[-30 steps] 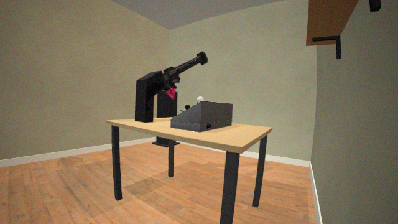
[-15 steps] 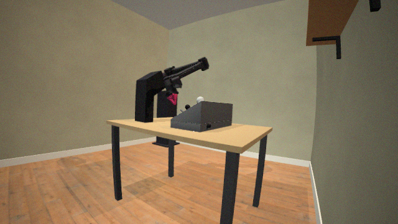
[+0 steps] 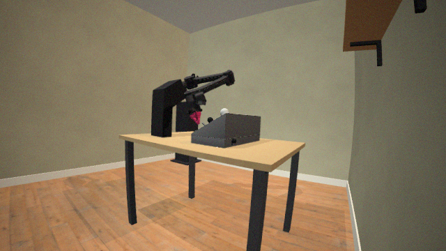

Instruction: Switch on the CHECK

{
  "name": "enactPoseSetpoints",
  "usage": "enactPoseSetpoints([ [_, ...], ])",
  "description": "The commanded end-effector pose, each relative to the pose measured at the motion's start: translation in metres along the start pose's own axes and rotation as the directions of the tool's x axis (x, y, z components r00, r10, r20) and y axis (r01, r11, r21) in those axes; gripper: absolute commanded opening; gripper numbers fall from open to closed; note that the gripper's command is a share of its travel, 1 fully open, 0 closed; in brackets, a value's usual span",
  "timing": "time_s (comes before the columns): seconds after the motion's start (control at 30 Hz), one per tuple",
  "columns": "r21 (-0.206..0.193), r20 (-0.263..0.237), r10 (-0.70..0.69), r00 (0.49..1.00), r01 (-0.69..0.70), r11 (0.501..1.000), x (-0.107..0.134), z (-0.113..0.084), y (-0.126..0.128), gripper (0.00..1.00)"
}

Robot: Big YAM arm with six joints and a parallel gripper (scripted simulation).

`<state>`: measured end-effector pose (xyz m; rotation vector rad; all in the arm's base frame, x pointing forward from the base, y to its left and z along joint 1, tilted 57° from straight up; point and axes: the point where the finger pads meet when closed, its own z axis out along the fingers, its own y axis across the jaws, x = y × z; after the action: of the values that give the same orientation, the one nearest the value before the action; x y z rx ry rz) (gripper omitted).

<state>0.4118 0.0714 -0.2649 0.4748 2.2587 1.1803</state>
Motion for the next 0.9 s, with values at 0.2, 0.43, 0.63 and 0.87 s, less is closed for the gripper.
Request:
enactPoseSetpoints([
  [0.2,-0.007,-0.005,0.016,1.0,-0.016,1.0,0.0046,0.0181,0.0019,0.0],
  [0.43,-0.004,0.004,0.023,1.0,-0.023,1.0,0.0011,0.0155,0.0004,0.0],
  [0.63,-0.004,0.003,0.02,1.0,-0.02,1.0,0.0013,0.0155,0.0003,0.0],
  [0.87,-0.004,0.004,0.02,1.0,-0.02,1.0,0.0013,0.0155,0.0003,0.0],
])
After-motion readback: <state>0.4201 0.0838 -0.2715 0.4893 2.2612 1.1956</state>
